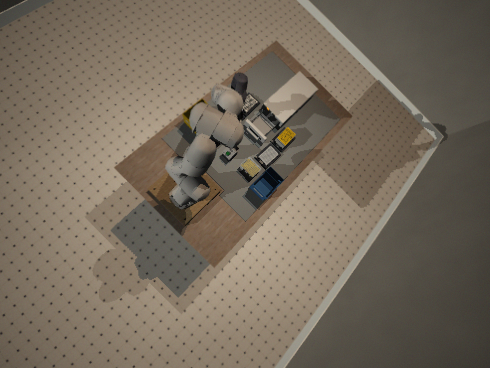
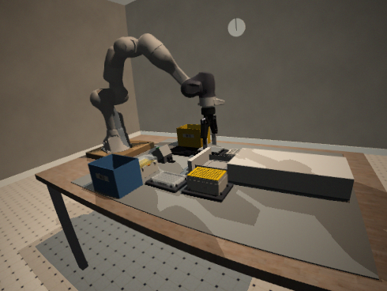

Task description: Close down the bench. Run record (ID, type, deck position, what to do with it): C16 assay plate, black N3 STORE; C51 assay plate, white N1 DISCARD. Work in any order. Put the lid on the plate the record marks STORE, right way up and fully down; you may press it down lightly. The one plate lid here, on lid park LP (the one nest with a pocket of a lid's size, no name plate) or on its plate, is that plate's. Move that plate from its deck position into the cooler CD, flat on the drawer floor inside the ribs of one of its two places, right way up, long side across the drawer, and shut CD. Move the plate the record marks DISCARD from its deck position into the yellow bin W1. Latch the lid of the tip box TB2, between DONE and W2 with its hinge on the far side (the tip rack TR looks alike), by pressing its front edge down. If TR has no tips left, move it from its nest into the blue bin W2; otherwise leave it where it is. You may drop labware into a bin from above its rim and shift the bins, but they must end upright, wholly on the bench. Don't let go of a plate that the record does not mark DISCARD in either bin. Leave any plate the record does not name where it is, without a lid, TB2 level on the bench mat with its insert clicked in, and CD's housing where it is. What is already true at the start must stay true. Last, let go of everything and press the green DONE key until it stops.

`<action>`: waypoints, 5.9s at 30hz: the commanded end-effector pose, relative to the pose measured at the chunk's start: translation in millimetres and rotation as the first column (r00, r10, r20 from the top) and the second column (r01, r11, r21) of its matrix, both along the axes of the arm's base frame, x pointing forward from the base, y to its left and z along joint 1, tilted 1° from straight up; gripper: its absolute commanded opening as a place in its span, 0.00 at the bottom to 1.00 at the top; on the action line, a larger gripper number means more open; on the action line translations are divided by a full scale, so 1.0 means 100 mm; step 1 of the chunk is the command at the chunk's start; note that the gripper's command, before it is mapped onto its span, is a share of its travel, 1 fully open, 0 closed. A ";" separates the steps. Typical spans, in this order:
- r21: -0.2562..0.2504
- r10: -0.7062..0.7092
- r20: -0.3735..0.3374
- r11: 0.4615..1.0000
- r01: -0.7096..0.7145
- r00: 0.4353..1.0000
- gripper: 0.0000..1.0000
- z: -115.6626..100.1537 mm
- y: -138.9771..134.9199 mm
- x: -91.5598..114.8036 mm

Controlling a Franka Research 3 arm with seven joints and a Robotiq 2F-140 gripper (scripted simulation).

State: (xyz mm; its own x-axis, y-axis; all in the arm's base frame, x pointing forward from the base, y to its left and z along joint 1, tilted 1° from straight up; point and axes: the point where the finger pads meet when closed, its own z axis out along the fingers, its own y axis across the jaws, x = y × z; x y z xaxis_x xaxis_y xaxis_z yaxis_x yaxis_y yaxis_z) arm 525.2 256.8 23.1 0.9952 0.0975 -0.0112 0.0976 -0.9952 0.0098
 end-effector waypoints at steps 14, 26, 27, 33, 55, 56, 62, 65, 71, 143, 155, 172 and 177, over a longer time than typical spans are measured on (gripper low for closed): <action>0.002 -0.005 0.006 1.000 0.005 1.000 0.66 -0.12 0.01 0.01; 0.002 -0.005 0.006 1.000 0.005 1.000 0.66 -0.23 0.01 0.01; 0.002 -0.005 0.006 1.000 0.005 1.000 0.66 -0.23 0.01 0.01; 0.002 -0.005 0.006 1.000 0.005 1.000 0.66 -0.23 0.01 0.01; 0.002 -0.005 0.006 1.000 0.005 1.000 0.00 -0.23 0.01 0.01; 0.002 -0.005 0.006 1.000 0.005 1.000 0.00 -0.23 0.01 0.01; 0.002 -0.005 0.006 1.000 0.005 1.000 0.00 -0.23 0.01 0.01; 0.002 -0.005 0.006 1.000 0.005 1.000 0.00 -0.23 0.01 0.01; 0.002 -0.005 0.006 1.000 0.005 1.000 0.00 -0.21 0.01 0.01; 0.002 -0.005 0.006 1.000 0.005 1.000 0.00 0.33 0.02 0.01; 0.002 -0.005 0.006 1.000 0.005 1.000 0.00 0.49 0.02 0.01; 0.002 -0.005 0.006 1.000 0.005 1.000 0.00 0.69 0.02 0.01; 0.002 -0.005 0.006 1.000 0.005 1.000 0.00 0.73 0.02 0.01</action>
